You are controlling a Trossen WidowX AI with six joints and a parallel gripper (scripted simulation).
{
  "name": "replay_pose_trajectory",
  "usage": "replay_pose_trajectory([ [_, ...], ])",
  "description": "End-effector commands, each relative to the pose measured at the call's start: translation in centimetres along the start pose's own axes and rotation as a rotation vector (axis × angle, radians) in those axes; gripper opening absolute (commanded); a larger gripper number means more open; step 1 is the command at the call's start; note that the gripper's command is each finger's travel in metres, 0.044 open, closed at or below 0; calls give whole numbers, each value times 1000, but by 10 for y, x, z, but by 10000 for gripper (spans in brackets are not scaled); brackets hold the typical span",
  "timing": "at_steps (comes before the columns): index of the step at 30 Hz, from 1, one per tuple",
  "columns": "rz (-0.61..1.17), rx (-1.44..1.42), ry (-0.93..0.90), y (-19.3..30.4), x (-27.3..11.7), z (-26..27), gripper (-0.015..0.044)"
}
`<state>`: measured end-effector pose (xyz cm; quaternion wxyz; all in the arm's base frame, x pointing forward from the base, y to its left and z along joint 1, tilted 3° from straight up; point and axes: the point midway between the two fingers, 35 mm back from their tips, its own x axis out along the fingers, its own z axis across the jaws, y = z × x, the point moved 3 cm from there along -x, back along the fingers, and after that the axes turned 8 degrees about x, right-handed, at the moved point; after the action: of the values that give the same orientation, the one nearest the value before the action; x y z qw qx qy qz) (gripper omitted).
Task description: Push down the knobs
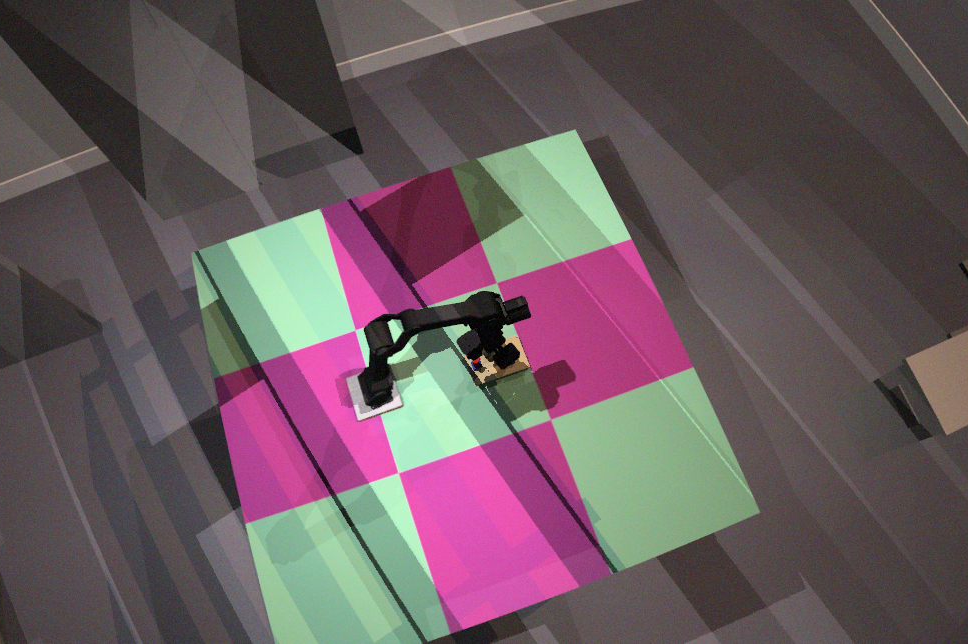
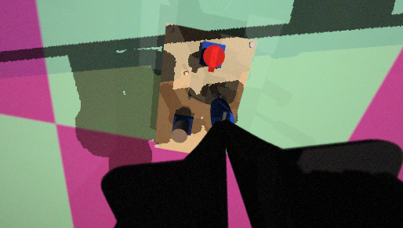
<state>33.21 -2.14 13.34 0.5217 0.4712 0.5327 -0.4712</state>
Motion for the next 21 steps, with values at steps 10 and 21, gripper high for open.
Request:
replay_pose_trajectory([
  [10,-5,5,5,-1,4,-1,0],
  [21,-5,5,5,-1,7,-1,0],
])
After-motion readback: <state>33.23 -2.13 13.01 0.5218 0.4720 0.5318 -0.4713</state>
